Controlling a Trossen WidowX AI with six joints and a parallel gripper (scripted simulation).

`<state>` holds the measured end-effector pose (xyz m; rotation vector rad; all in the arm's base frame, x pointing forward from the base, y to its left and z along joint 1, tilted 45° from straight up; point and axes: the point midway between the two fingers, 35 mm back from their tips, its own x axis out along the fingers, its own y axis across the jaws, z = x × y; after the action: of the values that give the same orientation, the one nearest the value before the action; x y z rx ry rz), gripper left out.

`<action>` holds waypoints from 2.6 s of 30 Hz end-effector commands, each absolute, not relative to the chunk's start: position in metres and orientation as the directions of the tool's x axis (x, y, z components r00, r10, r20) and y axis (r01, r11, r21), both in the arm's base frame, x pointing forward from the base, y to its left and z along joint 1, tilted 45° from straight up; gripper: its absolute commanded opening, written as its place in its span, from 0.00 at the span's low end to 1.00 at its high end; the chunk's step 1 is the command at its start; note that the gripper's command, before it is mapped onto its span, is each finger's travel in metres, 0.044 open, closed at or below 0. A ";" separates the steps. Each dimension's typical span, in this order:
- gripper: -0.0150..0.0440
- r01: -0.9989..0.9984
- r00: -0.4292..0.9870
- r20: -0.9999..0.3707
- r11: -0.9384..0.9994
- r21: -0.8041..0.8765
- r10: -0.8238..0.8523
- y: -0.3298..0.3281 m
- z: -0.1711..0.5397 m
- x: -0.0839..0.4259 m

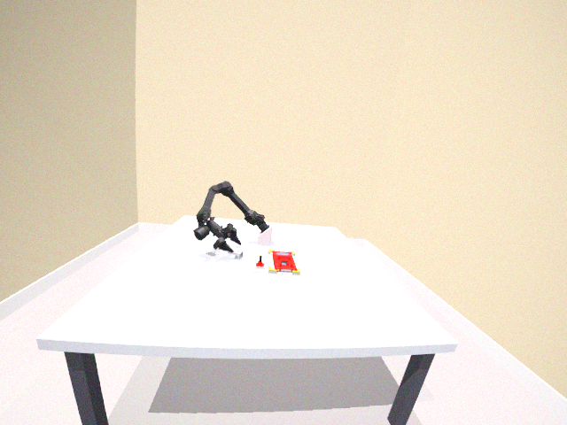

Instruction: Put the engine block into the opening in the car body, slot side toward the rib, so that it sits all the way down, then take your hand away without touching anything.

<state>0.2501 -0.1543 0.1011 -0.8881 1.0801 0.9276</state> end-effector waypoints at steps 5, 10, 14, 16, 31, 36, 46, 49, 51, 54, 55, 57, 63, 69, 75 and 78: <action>1.00 -0.840 0.145 -0.982 0.540 -0.056 0.124 -0.150 0.096 0.250; 1.00 -0.746 0.108 -0.990 0.666 -0.023 0.087 -0.147 0.093 0.249; 1.00 -0.655 0.080 -0.995 0.756 -0.010 0.056 -0.145 0.091 0.249; 1.00 -0.605 0.067 -0.997 0.796 -0.009 0.040 -0.144 0.090 0.249; 1.00 -0.171 -0.022 -0.996 0.982 -0.082 -0.087 -0.138 0.084 0.248; 1.00 -0.015 -0.047 -0.990 0.991 -0.131 -0.131 -0.137 0.083 0.248; 1.00 0.290 -0.088 -0.971 0.927 -0.239 -0.223 -0.134 0.083 0.248; 1.00 0.376 -0.098 -0.963 0.886 -0.270 -0.251 -0.133 0.083 0.248; 1.00 0.432 -0.104 -0.957 0.855 -0.288 -0.270 -0.132 0.083 0.249; 1.00 0.512 -0.112 -0.948 0.800 -0.313 -0.299 -0.131 0.083 0.249; 1.00 0.537 -0.114 -0.944 0.780 -0.320 -0.309 -0.131 0.083 0.249; 1.00 0.587 -0.118 -0.937 0.738 -0.332 -0.328 -0.130 0.084 0.249; 1.00 0.722 -0.127 -0.914 0.596 -0.352 -0.386 -0.128 0.085 0.250; 1.00 0.833 -0.131 -0.887 0.436 -0.341 -0.443 -0.126 0.087 0.252; 1.00 0.917 -0.130 -0.856 0.267 -0.295 -0.500 -0.124 0.089 0.253; 1.00 0.948 -0.127 -0.840 0.184 -0.259 -0.528 -0.123 0.091 0.254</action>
<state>0.2531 -0.1240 0.0896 0.5004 1.1181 -1.3155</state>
